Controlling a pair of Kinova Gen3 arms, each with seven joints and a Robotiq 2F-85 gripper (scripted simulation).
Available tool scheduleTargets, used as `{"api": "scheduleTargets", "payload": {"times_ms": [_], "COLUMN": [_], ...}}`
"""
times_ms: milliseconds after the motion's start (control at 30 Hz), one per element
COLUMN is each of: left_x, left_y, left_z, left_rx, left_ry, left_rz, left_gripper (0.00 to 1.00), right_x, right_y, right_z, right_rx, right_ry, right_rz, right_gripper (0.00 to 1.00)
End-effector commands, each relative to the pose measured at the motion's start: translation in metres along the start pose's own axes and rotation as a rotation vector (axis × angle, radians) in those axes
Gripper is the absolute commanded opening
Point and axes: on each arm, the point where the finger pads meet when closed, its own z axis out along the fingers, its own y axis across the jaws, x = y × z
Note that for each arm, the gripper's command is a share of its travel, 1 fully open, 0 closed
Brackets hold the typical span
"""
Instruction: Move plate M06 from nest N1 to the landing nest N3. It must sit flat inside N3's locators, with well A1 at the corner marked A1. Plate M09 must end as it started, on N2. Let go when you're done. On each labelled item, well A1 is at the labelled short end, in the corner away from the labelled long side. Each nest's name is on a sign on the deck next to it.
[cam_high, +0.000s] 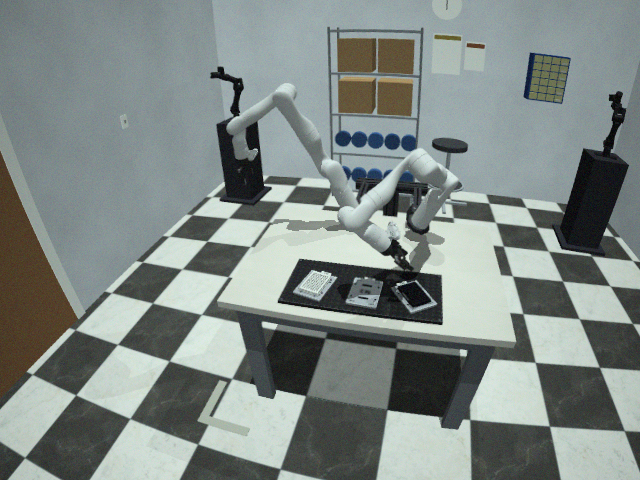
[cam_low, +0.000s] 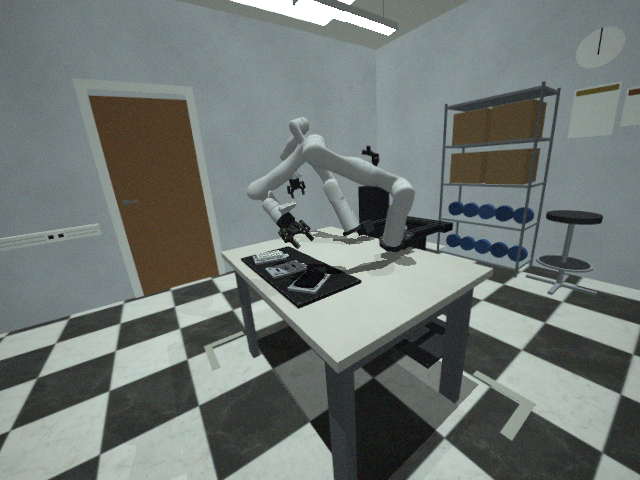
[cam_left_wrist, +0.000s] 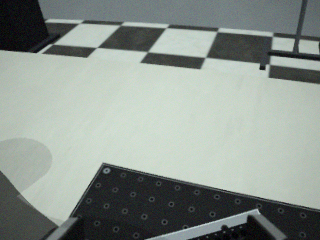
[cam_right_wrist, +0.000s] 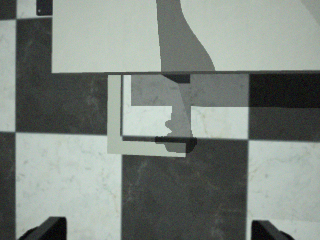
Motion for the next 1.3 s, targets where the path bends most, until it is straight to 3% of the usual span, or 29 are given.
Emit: {"api": "scheduleTargets", "payload": {"times_ms": [0,1267], "left_x": [-0.011,-0.088], "left_y": [-0.004,-0.028], "left_z": [-0.006,-0.056], "left_rx": [0.007,0.102], "left_ry": [-0.024,-0.226], "left_rz": [-0.018,-0.262], "left_gripper": [1.000,1.000], "right_x": [0.001,0.001], "right_y": [-0.003,-0.003], "right_z": [-0.001,-0.001], "right_rx": [0.001,0.001], "right_ry": [-0.001,-0.001], "right_rz": [0.001,0.001], "right_gripper": [1.000,1.000]}}
